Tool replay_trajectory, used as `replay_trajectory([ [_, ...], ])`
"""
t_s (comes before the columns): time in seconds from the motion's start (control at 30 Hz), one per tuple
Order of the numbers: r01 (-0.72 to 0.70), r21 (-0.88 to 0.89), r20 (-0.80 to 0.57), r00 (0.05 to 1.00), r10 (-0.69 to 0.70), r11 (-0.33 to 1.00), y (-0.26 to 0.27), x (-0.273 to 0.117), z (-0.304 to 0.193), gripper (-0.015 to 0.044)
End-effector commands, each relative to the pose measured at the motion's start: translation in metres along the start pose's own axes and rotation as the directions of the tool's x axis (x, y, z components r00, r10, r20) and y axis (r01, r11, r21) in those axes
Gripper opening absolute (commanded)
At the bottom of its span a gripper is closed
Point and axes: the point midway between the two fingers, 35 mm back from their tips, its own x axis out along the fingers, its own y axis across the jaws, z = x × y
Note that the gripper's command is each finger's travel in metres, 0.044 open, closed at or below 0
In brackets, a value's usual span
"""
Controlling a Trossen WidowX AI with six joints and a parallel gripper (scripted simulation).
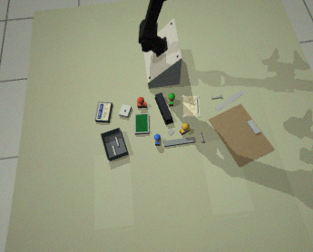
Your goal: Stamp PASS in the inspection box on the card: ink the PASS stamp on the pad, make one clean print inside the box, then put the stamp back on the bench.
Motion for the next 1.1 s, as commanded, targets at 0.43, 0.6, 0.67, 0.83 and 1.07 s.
replay_trajectory([
  [0.43,0.584,0.628,-0.668,0.744,-0.030,0.515,0.073,-0.149,-0.090,0.0228],
  [0.6,0.818,0.561,-0.827,0.556,0.079,0.122,0.132,-0.208,-0.109,0.0228],
  [0.67,0.878,0.477,-0.868,0.477,0.138,-0.035,0.159,-0.230,-0.113,0.0228],
  [0.83,0.914,0.158,-0.906,0.285,0.313,-0.373,0.233,-0.279,-0.112,0.0228],
  [1.07,0.700,-0.389,-0.815,0.043,0.579,-0.599,0.343,-0.327,-0.087,0.0228],
])
